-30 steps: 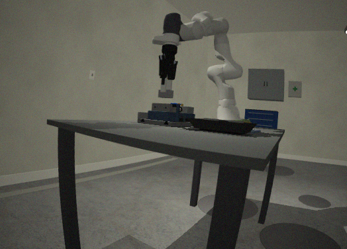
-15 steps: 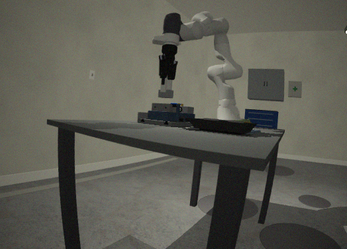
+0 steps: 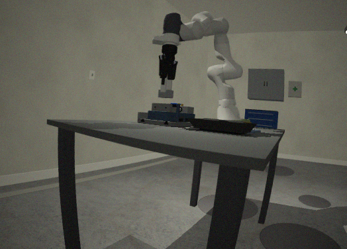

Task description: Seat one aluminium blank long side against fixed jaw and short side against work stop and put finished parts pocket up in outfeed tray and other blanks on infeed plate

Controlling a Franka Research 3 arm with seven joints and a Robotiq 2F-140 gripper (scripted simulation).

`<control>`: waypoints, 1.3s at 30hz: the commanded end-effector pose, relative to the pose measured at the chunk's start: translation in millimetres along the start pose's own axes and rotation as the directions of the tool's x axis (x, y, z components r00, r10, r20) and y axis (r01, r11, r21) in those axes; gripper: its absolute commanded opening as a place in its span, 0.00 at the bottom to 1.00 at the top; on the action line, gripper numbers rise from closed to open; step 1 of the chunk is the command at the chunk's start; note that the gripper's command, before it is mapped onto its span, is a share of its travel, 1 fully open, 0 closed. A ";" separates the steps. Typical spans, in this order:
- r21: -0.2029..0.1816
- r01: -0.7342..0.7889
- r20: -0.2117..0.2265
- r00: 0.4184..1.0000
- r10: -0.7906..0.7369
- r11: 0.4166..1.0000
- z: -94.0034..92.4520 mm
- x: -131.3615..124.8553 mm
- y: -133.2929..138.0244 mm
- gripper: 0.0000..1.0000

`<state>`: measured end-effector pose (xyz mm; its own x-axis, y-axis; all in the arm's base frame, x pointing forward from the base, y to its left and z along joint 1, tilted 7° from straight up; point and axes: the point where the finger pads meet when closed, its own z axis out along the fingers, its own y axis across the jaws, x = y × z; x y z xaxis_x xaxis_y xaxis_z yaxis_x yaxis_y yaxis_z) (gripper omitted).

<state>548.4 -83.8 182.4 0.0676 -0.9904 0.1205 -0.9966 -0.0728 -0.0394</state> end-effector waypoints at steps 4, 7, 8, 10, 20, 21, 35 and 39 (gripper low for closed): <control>0.000 0.001 0.003 1.000 -0.001 1.000 -0.2 1.1 -0.4 0.00; 0.000 0.000 0.003 1.000 0.000 1.000 0.7 1.1 -0.4 0.00; 0.000 0.000 0.003 1.000 0.000 1.000 1.0 1.1 -0.4 0.00; 0.000 -0.001 0.003 1.000 0.001 1.000 1.9 1.1 -0.4 0.00; 0.000 -0.003 0.003 1.000 0.003 1.000 6.7 1.1 -0.5 0.00; 0.000 -0.003 0.003 1.000 0.003 1.000 7.4 1.1 -0.5 0.00; 0.000 -0.003 0.003 1.000 0.003 1.000 16.2 1.1 -0.5 0.00; 0.000 -0.003 0.003 1.000 0.003 1.000 18.6 1.2 -0.5 0.00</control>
<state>547.2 -86.0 164.6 0.0636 -0.9907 0.1199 -0.9972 -0.0677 -0.0310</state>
